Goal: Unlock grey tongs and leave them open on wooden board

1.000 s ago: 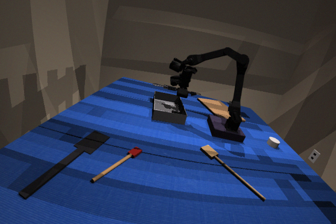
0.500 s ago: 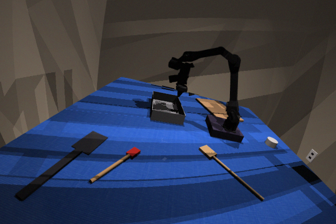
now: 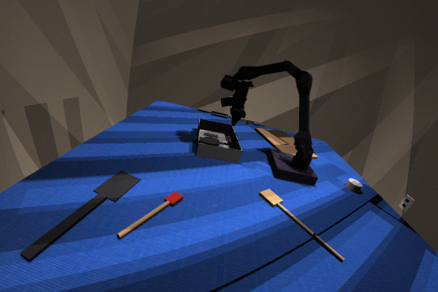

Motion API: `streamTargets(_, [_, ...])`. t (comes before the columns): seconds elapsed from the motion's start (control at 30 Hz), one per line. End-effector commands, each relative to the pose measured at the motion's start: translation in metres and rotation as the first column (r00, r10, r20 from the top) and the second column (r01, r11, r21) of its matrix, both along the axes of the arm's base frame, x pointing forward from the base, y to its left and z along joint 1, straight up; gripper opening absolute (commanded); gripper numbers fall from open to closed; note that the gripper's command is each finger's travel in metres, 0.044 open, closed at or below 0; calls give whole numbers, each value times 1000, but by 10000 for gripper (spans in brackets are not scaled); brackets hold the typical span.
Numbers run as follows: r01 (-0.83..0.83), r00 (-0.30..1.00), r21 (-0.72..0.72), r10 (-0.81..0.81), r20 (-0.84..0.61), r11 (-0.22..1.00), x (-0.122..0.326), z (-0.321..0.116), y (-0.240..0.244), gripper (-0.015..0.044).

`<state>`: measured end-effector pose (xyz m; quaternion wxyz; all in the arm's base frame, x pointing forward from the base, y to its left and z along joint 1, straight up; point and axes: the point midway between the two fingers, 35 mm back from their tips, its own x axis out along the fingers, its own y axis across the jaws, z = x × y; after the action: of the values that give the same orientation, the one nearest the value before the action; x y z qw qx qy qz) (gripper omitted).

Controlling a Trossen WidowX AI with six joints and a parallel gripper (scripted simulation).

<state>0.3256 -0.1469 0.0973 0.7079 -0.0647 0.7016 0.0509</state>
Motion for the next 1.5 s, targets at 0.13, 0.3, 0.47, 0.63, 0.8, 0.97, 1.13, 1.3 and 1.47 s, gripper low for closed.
streamTargets(0.13, [-143, 990, -3, 143, -2, 990, -13, -4, -32, -150])
streamTargets(0.3, [-247, 969, -4, 247, -5, 969, -24, -6, -53, -150])
streamTargets(0.47, [-348, 938, -5, 348, -8, 938, -36, -8, -74, -150])
streamTargets(0.63, [-445, 896, -5, 445, -11, 896, -50, -11, -93, -150])
streamTargets(0.8, [-535, 845, -8, 535, -14, 845, -66, -13, -113, -150])
streamTargets(0.97, [-622, 783, -6, 622, -18, 783, -82, -16, -130, -150])
streamTargets(1.13, [-702, 712, -5, 702, -21, 712, -100, -18, -147, -150])
streamTargets(1.3, [-774, 633, -3, 774, -23, 633, -118, -21, -163, -150])
streamTargets(1.47, [-794, 608, -2, 794, -24, 608, -124, -21, -167, -150])
